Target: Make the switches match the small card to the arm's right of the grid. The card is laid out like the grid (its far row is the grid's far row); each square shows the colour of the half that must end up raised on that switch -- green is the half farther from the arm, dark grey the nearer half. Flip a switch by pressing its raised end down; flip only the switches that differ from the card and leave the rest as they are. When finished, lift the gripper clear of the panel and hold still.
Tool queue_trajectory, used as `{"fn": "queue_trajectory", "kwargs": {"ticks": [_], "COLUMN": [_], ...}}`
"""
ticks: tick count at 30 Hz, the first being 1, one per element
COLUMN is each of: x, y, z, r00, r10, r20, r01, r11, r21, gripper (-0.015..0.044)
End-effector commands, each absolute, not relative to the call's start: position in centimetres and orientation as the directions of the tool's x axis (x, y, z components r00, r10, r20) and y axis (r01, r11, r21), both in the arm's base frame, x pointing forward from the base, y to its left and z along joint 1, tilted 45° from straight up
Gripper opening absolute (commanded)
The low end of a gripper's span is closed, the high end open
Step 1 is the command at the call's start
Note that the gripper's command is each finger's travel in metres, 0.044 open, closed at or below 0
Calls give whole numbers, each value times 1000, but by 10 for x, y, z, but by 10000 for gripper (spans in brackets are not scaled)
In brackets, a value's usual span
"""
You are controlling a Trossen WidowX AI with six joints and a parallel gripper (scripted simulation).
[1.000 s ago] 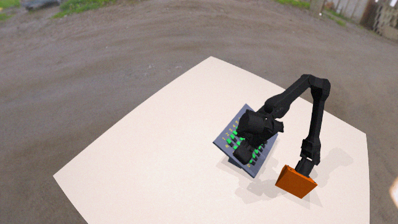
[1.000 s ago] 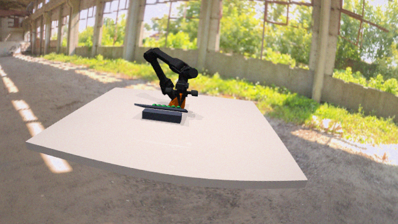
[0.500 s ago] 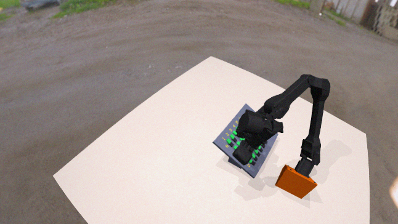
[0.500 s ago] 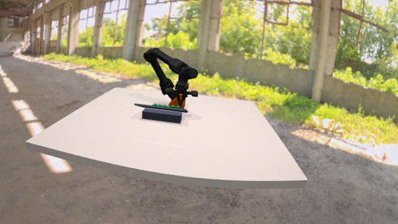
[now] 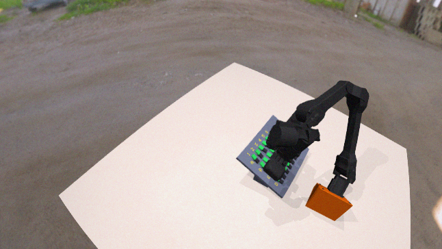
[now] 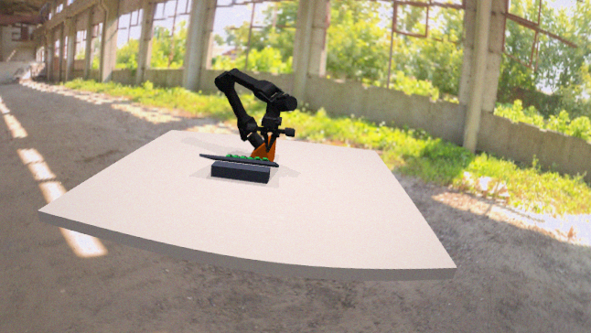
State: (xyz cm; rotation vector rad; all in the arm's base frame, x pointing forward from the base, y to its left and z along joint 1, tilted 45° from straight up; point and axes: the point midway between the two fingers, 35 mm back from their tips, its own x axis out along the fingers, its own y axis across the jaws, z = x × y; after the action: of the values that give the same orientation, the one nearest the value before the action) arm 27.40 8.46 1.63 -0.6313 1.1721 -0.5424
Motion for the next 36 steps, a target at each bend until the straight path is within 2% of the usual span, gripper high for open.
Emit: {"fn": "queue_trajectory", "kwargs": {"ticks": [1, 14, 19, 36], "x": [266, 265, 274, 280], "y": [109, 89, 66, 53], "z": [40, 60, 37, 25], "r00": [305, 304, 328, 330], "r10": [-677, -678, -674, -674], "r20": [-671, -670, -662, -661], "r01": [70, 70, 70, 71], "r11": [718, 717, 716, 716], "r21": [-692, -694, -694, -695], "gripper": [0, 0, 0, 0]}}
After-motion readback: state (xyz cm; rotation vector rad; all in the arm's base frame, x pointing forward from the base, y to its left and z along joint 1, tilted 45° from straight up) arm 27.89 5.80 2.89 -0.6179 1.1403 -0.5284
